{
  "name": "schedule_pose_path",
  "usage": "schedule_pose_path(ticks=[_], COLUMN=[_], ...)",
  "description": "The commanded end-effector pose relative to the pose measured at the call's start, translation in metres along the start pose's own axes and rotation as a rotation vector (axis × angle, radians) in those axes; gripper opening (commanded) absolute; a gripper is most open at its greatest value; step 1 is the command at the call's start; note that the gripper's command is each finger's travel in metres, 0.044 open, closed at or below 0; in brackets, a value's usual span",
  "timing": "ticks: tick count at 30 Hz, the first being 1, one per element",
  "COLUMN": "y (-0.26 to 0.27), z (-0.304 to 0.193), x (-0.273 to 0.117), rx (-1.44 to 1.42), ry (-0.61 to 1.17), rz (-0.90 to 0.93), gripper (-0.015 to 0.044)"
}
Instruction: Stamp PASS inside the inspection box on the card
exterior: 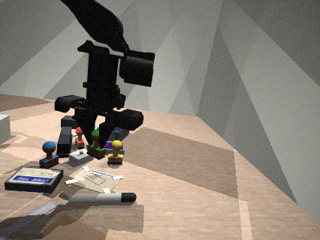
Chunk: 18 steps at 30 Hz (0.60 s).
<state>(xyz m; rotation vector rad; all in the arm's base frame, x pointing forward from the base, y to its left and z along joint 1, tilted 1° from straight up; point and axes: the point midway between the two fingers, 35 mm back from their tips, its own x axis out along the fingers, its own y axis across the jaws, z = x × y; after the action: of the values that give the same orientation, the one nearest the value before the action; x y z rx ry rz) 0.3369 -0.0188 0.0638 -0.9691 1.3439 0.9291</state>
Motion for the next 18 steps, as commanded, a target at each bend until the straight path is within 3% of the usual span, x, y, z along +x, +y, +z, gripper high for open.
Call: schedule_pose_path(ticks=[1, 18], y=[-0.001, 0.037], z=[0.0, -0.089], x=[-0.006, -0.007], rx=[0.0, 0.003], ry=[-0.004, 0.003], rz=[-0.013, -0.01], gripper=[0.0, 0.0])
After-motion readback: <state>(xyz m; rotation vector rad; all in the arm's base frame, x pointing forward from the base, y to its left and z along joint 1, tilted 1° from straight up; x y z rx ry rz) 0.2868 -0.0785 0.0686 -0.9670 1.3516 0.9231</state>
